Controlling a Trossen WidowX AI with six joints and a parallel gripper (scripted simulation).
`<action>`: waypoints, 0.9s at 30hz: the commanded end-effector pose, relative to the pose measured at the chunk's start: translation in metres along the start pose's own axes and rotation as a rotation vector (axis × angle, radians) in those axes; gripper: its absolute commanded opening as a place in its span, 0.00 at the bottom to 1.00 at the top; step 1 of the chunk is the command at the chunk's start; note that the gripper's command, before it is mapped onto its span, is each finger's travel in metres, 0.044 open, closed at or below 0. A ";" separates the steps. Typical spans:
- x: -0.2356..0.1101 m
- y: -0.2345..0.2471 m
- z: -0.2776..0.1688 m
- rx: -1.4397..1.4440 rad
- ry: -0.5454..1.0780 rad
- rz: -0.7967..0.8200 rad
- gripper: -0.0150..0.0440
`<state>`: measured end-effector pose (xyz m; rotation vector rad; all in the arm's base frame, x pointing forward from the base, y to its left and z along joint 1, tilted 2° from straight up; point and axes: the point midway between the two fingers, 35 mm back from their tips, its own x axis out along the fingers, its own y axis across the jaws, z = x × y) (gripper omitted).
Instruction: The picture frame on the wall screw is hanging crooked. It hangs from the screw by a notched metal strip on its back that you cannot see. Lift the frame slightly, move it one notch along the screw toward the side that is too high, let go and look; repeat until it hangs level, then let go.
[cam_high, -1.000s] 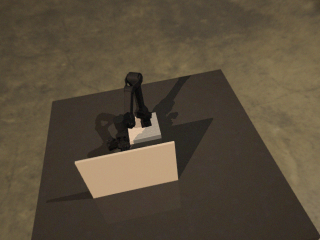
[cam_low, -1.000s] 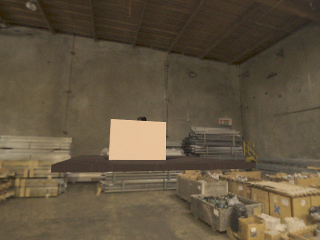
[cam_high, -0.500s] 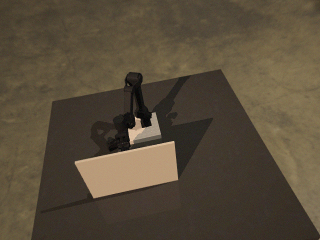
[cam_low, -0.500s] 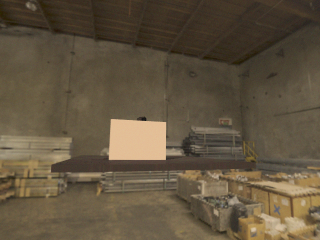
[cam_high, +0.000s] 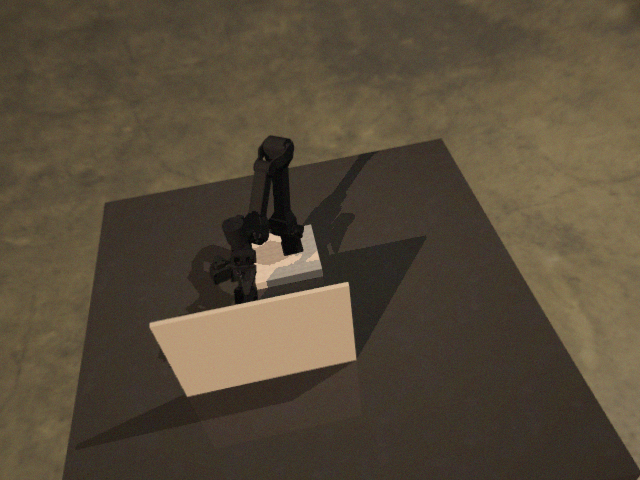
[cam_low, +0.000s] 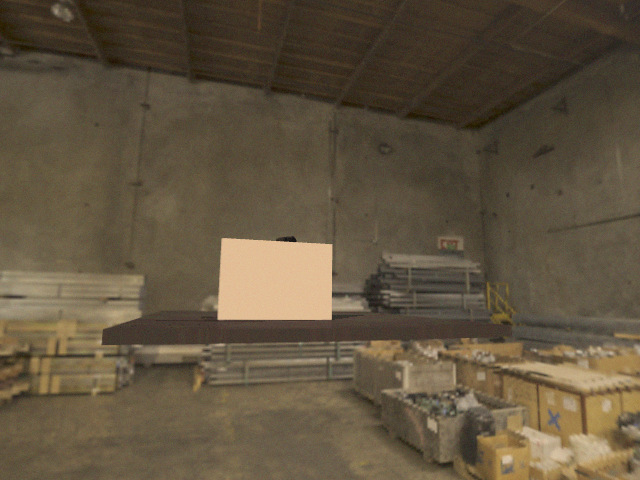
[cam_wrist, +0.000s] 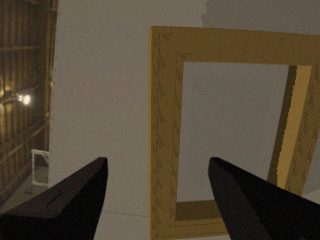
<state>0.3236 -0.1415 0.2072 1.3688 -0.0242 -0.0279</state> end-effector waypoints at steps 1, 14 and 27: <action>-0.037 -0.006 -0.004 -0.113 0.005 -0.011 0.69; -0.088 0.015 0.002 -0.159 -0.001 -0.018 0.69; -0.141 0.035 -0.019 -0.164 0.009 -0.021 0.69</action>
